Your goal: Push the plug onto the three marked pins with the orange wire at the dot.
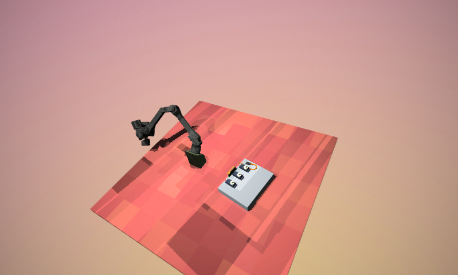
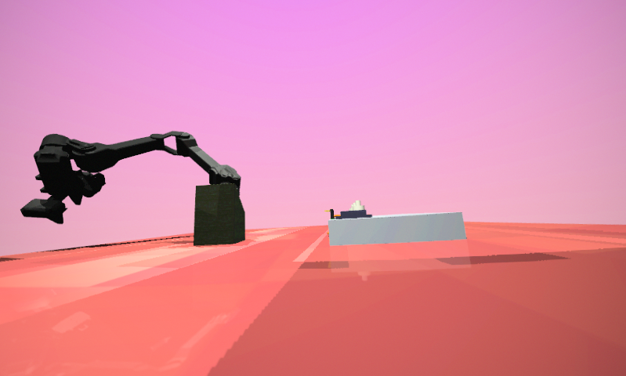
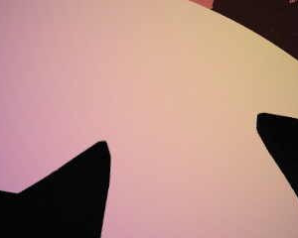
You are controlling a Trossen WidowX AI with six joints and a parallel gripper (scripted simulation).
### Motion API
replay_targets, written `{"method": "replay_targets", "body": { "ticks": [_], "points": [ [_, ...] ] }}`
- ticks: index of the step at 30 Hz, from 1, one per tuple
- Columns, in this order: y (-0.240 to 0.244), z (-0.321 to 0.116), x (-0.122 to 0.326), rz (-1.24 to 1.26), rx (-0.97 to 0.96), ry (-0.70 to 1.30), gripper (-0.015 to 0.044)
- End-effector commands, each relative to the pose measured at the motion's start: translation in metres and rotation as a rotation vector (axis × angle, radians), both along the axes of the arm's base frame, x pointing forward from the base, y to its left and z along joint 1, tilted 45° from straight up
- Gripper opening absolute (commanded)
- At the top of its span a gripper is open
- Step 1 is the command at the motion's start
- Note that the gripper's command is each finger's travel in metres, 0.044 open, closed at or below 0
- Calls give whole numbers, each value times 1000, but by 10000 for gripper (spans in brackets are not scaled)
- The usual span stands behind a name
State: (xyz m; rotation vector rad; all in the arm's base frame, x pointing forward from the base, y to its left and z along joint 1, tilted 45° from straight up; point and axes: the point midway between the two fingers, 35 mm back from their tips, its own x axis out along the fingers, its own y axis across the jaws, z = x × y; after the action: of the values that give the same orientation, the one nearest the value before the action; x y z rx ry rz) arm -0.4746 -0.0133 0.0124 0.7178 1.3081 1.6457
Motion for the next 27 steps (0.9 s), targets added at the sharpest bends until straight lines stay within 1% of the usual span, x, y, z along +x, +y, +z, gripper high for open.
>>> {"method": "replay_targets", "body": {
  "ticks": [1, 11, 27],
  "points": [
    [0, 0, 0, 1, 0, 0, 374],
    [-19, 5, 0, 59, -4, -23, 115],
    [-61, 18, 2, 188, -3, -71, 115]
  ]
}}
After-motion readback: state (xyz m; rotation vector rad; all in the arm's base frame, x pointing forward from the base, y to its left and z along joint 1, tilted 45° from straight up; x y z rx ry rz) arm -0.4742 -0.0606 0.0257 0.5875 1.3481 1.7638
